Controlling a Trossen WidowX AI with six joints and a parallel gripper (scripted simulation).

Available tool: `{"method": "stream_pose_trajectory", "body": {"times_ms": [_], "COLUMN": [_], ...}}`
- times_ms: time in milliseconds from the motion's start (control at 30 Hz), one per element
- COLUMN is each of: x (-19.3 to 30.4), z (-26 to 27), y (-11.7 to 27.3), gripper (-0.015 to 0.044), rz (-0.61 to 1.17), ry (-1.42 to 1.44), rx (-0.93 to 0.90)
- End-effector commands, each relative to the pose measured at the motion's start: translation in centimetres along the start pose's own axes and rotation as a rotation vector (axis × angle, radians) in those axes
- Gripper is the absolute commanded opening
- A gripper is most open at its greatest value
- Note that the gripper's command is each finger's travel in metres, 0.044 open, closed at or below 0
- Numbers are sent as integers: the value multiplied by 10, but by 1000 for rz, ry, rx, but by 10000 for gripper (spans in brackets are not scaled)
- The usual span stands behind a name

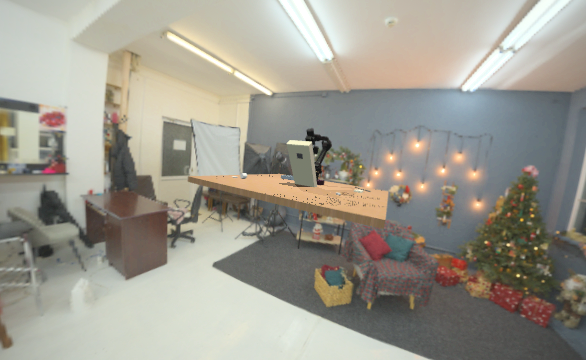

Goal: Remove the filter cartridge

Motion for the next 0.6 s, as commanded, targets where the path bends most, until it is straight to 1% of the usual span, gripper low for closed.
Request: {"method": "stream_pose_trajectory", "body": {"times_ms": [0,567], "x": [0,0], "z": [0,0], "y": [0,-6], "gripper": [96,96], "rz": [-3,-3], "ry": [-4,-4], "rx": [4,4]}}
Point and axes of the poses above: the point midway between the two fingers, 35 mm back from their tips, its own y axis back along the fingers, its own z axis across the jaws, x = y × z, the point moved 4 cm from there along y, back along the fingers, and after that the axes turned 8 degrees about -y, right-handed, at the moved point
